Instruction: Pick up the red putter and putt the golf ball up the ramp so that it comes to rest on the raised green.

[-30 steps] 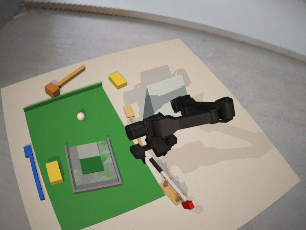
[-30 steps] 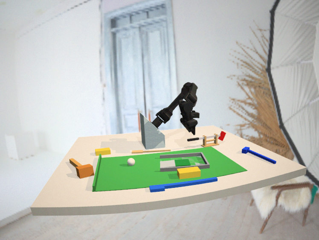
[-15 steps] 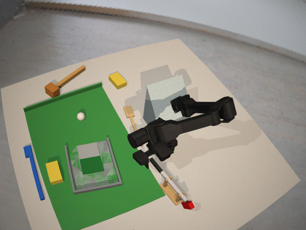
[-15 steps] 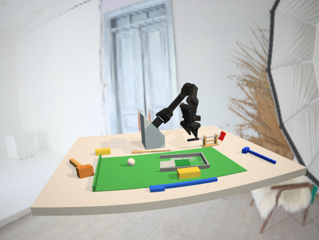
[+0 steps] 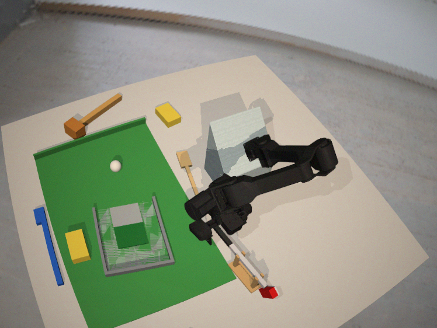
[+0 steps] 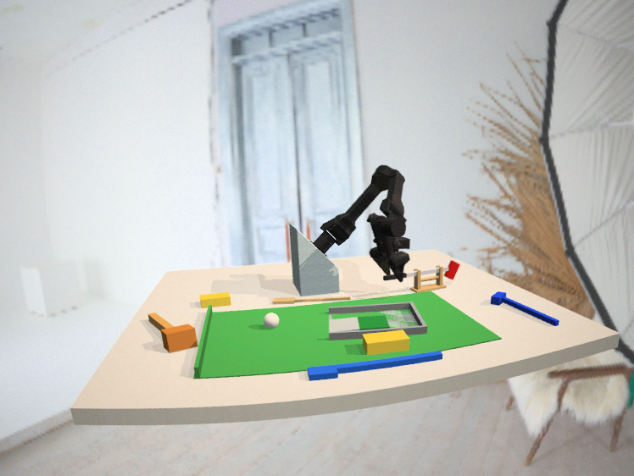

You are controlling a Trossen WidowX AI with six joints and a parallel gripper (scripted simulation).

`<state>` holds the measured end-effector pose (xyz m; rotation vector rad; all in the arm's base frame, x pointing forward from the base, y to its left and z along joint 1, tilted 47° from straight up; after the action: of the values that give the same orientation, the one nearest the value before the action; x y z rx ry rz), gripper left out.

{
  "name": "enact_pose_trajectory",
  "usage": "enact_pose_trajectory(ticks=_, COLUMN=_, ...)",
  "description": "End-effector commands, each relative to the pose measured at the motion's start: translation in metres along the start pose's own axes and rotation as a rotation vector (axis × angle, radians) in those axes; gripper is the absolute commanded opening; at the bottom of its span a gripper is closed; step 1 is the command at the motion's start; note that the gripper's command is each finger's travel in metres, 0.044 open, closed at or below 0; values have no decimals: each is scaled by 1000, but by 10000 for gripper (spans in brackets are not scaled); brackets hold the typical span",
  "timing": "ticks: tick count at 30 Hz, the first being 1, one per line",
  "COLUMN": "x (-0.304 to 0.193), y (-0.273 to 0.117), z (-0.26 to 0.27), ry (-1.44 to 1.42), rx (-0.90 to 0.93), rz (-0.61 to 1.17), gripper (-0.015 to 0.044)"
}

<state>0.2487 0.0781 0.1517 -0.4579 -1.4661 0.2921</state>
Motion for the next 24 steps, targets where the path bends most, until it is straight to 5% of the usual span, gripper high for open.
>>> enact_pose_trajectory(ticks=1, x=-2, y=4, z=0, ry=6, rx=0, rz=4, gripper=440)
enact_pose_trajectory(ticks=19, x=-8, y=25, z=0, ry=7, rx=0, rz=3, gripper=440)
enact_pose_trajectory(ticks=24, x=-5, y=22, z=-1, ry=-2, rx=-1, rz=-2, gripper=309)
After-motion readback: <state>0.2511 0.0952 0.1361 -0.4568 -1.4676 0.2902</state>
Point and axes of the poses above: the point midway between the two fingers, 35 mm back from their tips, its own y axis out along the fingers, its own z axis across the jaws, x = y × z, the point moved 7 cm from there along -y, back along the fingers, and after that the axes turned 9 degrees about y, right-handed, at the moved point
